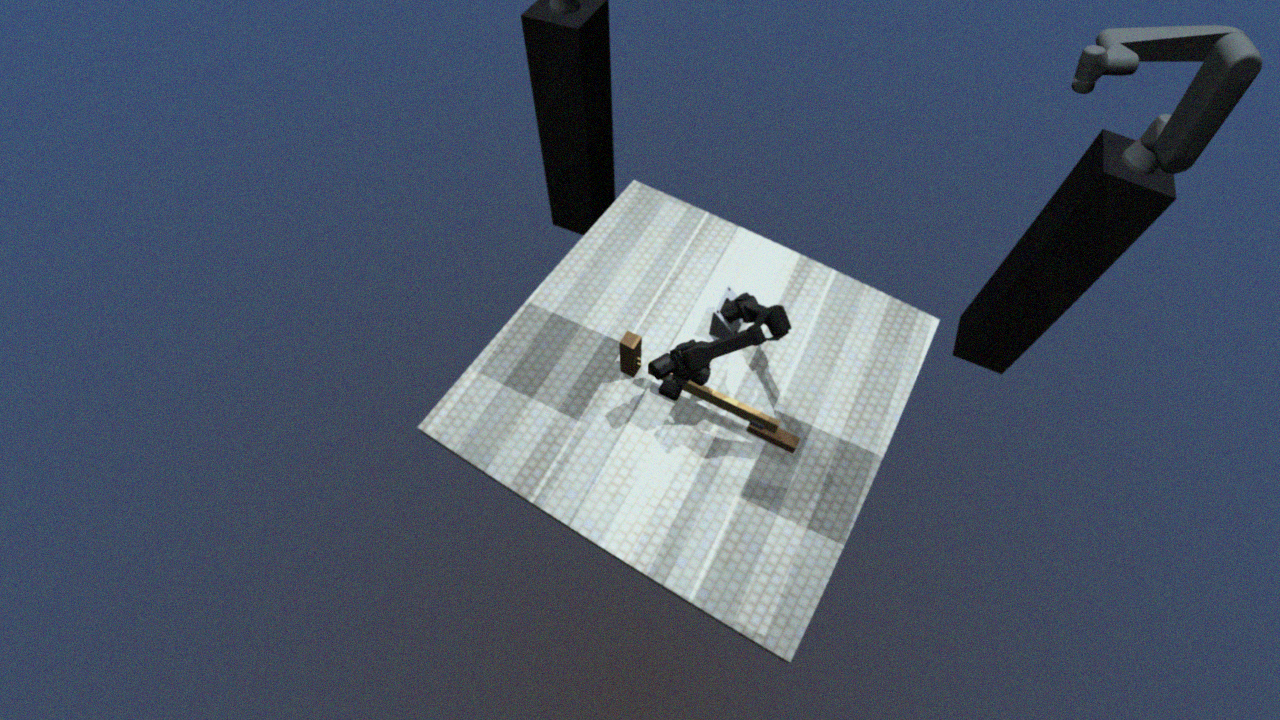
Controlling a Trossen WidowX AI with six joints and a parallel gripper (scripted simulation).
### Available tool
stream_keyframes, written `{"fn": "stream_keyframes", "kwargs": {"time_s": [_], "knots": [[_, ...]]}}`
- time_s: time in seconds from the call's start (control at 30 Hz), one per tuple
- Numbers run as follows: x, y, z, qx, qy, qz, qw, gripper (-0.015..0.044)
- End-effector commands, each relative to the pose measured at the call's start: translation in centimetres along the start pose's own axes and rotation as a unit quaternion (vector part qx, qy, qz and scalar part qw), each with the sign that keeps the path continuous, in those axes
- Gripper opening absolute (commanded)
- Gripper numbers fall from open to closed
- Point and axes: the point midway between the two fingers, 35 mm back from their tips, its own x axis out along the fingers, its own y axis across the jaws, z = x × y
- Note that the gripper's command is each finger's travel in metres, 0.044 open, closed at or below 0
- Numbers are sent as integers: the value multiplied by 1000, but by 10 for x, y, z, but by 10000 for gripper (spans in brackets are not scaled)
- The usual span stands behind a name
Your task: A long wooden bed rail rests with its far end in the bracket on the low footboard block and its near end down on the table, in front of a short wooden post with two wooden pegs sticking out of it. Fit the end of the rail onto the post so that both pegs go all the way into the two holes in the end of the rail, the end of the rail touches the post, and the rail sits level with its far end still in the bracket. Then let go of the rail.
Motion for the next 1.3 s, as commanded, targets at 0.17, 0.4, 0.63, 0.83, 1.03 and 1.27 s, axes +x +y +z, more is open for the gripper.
{"fn": "stream_keyframes", "kwargs": {"time_s": [0.17,0.4,0.63,0.83,1.03,1.27], "knots": [[1,-1,-1,2,-3,-8,1000,0],[2,0,-1,2,-3,-8,1000,0],[1,1,-1,2,-3,-8,1000,0],[1,1,-1,2,-3,-8,1000,0],[2,1,-1,2,-3,-8,1000,0],[2,2,-2,2,-3,-8,1000,0]]}}
